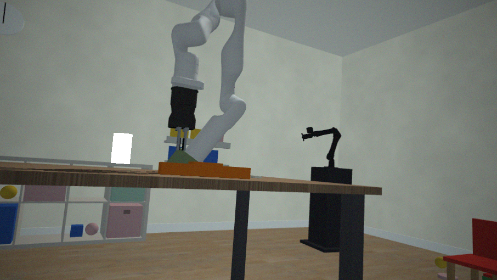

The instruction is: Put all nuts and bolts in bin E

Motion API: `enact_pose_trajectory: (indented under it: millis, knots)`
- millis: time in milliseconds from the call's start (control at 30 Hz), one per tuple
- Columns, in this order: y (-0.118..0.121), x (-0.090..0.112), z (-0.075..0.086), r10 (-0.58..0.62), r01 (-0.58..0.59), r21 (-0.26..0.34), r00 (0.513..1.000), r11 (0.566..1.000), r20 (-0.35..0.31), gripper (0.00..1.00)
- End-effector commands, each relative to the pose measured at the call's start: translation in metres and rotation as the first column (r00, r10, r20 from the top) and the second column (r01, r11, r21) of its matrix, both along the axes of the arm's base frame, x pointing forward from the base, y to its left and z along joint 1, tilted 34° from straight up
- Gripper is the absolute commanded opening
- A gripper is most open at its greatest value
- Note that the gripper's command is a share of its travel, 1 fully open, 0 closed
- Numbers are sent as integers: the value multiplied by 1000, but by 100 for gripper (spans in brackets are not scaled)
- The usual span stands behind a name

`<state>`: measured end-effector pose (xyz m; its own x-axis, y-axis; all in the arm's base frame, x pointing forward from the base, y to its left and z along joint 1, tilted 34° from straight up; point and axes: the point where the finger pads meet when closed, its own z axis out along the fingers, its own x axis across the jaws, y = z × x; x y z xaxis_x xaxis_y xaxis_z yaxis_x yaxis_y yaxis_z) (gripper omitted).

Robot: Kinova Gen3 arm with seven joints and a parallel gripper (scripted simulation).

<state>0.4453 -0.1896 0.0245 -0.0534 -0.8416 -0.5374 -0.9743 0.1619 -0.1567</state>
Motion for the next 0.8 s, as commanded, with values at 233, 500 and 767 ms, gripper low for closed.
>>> enact_pose_trajectory:
  millis: [233,500,767]
  knots:
    - [7,3,-16,-7,7,1,1000,1000,0,31]
    - [15,7,-29,-7,7,1,1000,1000,0,31]
    - [24,10,-44,-7,7,1,1000,1000,0,31]
